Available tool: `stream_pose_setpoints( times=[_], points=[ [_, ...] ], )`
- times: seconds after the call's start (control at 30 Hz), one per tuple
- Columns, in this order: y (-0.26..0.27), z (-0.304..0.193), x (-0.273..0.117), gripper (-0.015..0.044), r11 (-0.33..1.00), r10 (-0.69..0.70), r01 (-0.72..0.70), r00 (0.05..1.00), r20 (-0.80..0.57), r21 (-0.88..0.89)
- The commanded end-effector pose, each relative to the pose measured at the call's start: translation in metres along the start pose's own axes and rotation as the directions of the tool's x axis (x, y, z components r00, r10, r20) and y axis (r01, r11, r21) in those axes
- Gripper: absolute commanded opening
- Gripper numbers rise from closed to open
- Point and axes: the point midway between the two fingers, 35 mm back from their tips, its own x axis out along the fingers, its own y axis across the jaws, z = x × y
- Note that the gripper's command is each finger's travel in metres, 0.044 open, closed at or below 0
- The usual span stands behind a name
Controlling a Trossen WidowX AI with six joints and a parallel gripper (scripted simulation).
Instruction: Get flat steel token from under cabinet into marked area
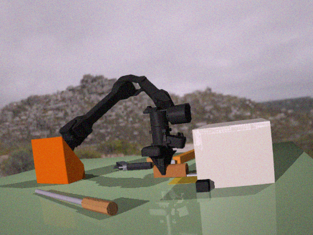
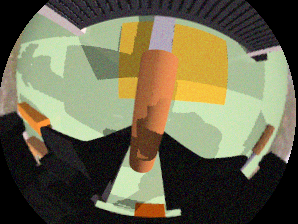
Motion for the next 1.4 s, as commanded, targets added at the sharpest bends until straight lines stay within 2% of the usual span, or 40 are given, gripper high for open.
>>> stream_pose_setpoints(
  times=[0.0, 1.37],
  points=[
    [-0.001, -0.006, 0.001, 0.0, 1.0, -0.001, 0.001, 1.0, -0.004, 0.001],
    [0.001, -0.047, 0.001, 0.0, 1.0, -0.001, 0.001, 1.0, -0.005, 0.002]
  ],
)
